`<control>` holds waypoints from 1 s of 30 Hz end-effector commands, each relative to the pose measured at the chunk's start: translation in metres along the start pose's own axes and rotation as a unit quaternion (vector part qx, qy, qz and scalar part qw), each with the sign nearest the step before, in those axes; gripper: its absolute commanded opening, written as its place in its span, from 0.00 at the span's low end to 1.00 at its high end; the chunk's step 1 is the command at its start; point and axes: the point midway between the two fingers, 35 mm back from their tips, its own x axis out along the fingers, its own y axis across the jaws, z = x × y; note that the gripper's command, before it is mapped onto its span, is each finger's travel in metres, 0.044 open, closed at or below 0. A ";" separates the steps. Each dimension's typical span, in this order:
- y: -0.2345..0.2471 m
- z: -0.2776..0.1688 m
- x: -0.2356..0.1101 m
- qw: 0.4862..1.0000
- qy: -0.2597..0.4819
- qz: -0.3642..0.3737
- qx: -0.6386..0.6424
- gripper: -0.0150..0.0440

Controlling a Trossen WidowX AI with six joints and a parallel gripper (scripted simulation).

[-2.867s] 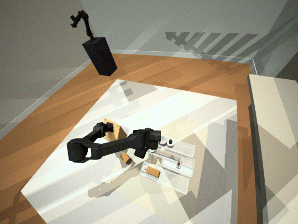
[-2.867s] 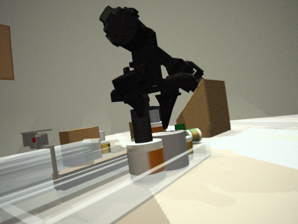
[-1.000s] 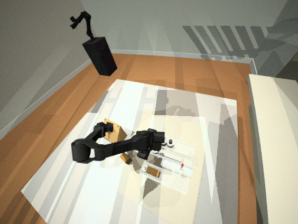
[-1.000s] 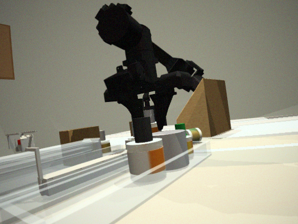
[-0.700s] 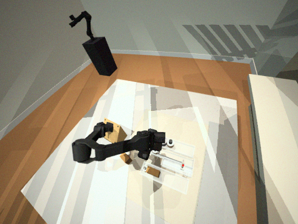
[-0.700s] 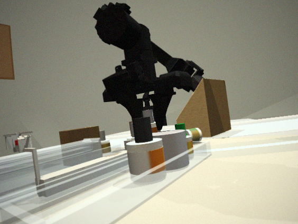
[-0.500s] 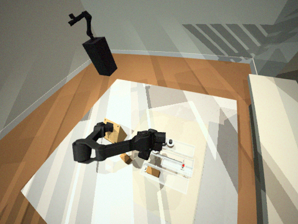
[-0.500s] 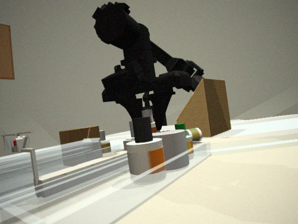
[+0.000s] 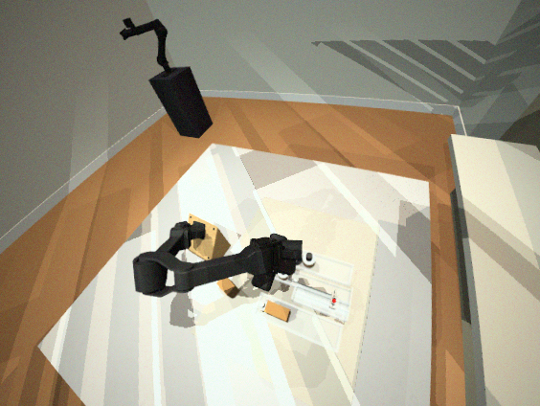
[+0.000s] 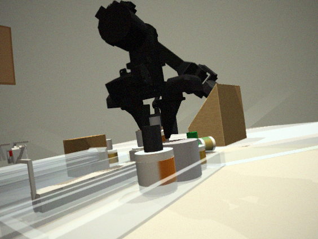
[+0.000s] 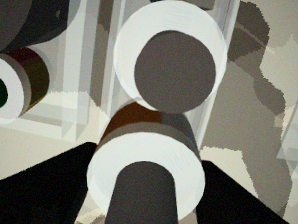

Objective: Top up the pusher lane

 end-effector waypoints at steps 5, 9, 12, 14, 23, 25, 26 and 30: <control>-0.003 0.015 -0.006 1.000 -0.015 -0.001 0.009 0.25; -0.003 0.016 -0.006 1.000 -0.015 -0.001 0.009 0.25; -0.003 0.017 -0.007 1.000 -0.016 -0.001 0.009 0.25; -0.003 0.018 -0.007 1.000 -0.016 -0.001 0.009 0.25; -0.003 0.018 -0.006 1.000 -0.016 -0.001 0.009 0.25; -0.003 0.018 -0.006 1.000 -0.016 -0.001 0.009 0.25; -0.003 0.018 -0.006 1.000 -0.016 -0.001 0.009 0.25; -0.003 0.018 -0.006 1.000 -0.016 -0.001 0.009 0.25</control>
